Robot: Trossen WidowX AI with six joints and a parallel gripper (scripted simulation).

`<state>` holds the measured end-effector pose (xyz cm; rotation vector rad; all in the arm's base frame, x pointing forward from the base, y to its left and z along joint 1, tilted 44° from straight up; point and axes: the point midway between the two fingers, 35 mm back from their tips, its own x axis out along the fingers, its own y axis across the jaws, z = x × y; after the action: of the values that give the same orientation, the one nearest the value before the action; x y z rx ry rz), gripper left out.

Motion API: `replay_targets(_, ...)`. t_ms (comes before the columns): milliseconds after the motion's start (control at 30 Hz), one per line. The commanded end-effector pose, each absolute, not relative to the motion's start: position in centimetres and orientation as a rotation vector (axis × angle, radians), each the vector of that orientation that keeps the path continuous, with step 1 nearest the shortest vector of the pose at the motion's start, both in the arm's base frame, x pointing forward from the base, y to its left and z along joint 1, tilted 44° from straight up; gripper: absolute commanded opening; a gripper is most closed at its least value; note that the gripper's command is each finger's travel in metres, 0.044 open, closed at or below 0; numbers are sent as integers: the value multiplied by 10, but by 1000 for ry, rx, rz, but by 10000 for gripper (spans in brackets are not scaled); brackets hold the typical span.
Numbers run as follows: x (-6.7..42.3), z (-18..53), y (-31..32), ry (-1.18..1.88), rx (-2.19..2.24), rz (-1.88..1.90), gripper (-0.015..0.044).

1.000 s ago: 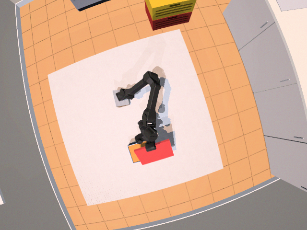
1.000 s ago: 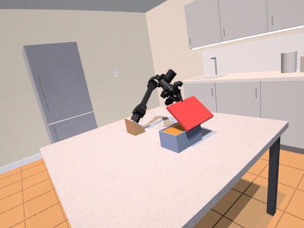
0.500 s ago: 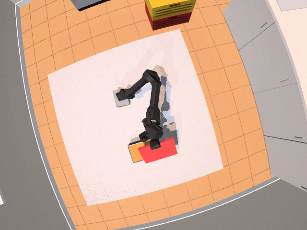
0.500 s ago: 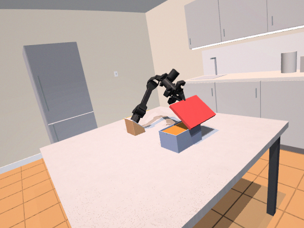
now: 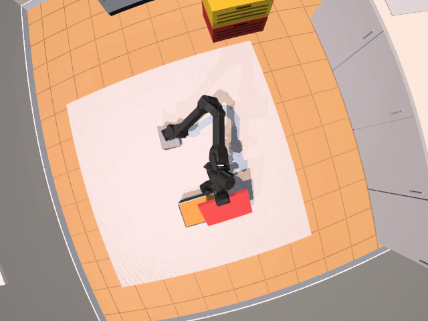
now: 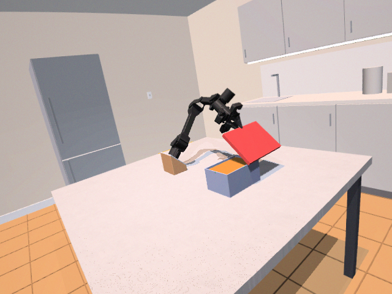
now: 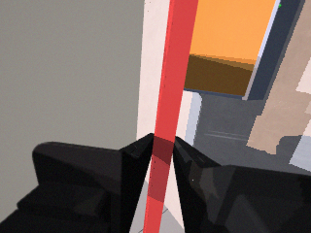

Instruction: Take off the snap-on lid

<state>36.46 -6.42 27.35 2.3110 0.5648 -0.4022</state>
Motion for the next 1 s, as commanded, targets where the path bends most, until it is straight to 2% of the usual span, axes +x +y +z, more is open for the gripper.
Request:
replay_targets(0,364,286,-60,540,2310,-391,0)
replay_targets(967,362,327,-18,540,2313,-388,0)
